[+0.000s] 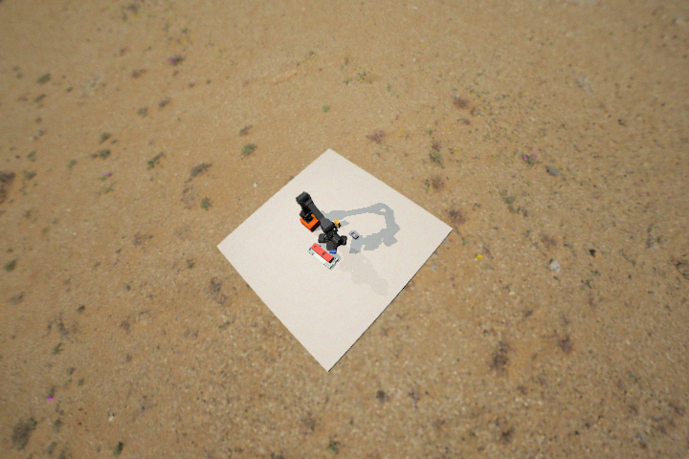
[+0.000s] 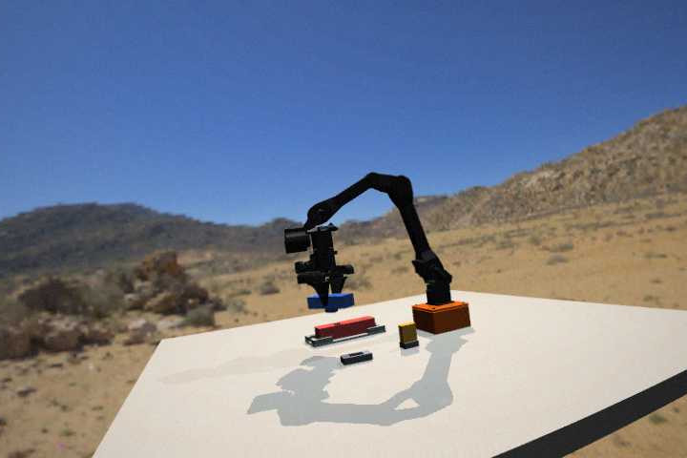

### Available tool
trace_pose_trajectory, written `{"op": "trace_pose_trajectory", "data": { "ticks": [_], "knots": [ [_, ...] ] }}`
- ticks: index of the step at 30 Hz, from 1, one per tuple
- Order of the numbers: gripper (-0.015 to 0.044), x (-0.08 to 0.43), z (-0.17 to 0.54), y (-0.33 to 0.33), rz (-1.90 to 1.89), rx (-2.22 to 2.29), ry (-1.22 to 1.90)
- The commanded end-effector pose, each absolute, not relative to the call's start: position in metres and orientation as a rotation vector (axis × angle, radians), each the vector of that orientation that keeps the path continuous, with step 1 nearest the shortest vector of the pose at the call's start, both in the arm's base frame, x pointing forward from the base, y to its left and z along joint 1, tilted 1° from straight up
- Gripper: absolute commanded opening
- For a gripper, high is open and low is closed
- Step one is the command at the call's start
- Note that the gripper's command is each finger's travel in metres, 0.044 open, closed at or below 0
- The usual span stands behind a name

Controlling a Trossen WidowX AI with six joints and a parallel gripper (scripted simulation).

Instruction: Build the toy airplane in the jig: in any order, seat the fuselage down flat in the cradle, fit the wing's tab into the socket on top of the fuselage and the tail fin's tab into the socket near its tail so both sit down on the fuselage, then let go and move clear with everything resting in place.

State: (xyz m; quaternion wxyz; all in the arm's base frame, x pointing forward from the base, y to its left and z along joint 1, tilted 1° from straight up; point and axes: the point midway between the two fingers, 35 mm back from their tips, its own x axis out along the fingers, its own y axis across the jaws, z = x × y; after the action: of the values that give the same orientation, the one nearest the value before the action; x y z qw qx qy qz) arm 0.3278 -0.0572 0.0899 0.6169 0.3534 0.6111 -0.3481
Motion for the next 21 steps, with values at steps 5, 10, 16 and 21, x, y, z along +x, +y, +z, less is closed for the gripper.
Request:
{"op": "trace_pose_trajectory", "data": {
  "ticks": [5,10,16,21],
  "knots": [
    [0.0000,0.319,0.087,-0.082,-0.921,0.931,1.345],
    [0.0000,0.312,0.084,-0.096,-0.994,1.005,1.310],
    [0.0000,0.302,0.080,-0.113,-1.082,1.093,1.263],
    [0.0000,0.294,0.076,-0.126,-1.154,1.165,1.220]
  ]
}}
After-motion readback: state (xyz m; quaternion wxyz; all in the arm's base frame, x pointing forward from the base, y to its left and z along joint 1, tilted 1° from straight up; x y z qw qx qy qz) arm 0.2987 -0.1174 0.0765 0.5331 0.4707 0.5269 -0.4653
